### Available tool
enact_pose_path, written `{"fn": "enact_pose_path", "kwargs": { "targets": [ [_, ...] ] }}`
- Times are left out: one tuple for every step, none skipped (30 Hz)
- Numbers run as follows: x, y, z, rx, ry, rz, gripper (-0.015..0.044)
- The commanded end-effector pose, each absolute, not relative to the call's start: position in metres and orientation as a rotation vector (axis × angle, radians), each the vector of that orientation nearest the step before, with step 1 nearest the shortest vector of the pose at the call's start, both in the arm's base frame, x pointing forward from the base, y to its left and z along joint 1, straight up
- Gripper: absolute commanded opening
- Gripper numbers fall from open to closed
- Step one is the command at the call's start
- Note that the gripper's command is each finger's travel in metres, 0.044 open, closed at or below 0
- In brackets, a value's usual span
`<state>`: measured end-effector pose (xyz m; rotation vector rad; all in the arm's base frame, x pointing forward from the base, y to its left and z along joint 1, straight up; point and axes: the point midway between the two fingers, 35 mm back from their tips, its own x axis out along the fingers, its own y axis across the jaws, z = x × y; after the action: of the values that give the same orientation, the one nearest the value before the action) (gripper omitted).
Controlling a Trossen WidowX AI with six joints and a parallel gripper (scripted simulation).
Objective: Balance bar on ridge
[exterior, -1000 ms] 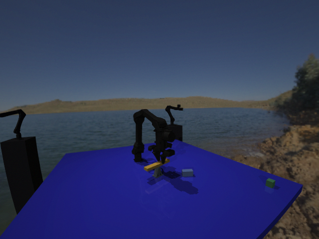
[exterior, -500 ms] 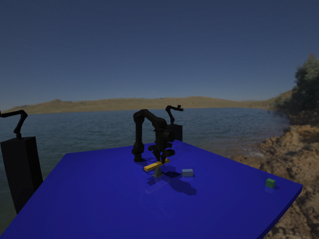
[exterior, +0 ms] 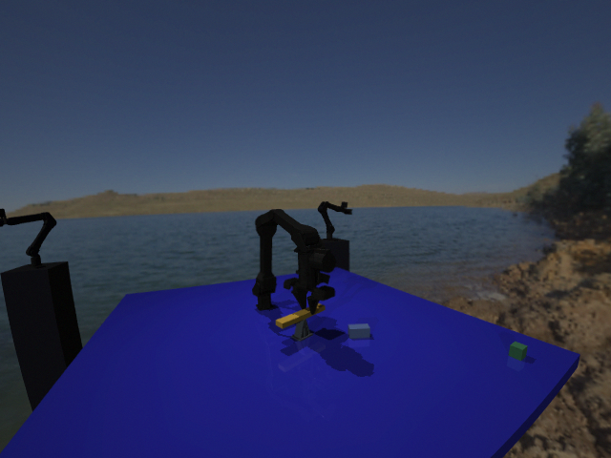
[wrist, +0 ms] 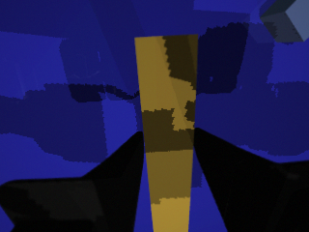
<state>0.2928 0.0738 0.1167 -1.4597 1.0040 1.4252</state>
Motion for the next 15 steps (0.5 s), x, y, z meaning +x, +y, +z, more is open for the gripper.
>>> {"fn": "enact_pose_path", "kwargs": {
  "targets": [
    [0.2928,0.0739,0.1167,-1.46,1.004,1.425,0.0185],
    [0.2928,0.0739,0.1167,-1.46,1.004,1.425,0.0185],
    [0.2928,0.0739,0.1167,-1.46,1.004,1.425,0.0185],
    [0.2928,0.0739,0.1167,-1.46,1.004,1.425,0.0185],
    [0.2928,0.0739,0.1167,-1.46,1.004,1.425,0.0185],
    [0.2928,0.0739,0.1167,-1.46,1.004,1.425,0.0185],
    [0.2928,0.0739,0.1167,-1.46,1.004,1.425,0.0185],
    [0.2928,0.0739,0.1167,-1.46,1.004,1.425,0.0185],
    [0.2928,0.0739,0.1167,-1.46,1.004,1.425,0.0185],
    [0.2928,0.0739,0.1167,-1.46,1.004,1.425,0.0185],
    [0.2928,0.0739,0.1167,-1.46,1.004,1.425,0.0211],
    [0.2928,0.0739,0.1167,-1.46,1.004,1.425,0.0238],
    [0.2928,0.0739,0.1167,-1.46,1.004,1.425,0.0264],
    [0.2928,0.0739,0.1167,-1.46,1.004,1.425,0.029],
    [0.2928,0.0739,0.1167,-1.46,1.004,1.425,0.0316]
  ]
}}
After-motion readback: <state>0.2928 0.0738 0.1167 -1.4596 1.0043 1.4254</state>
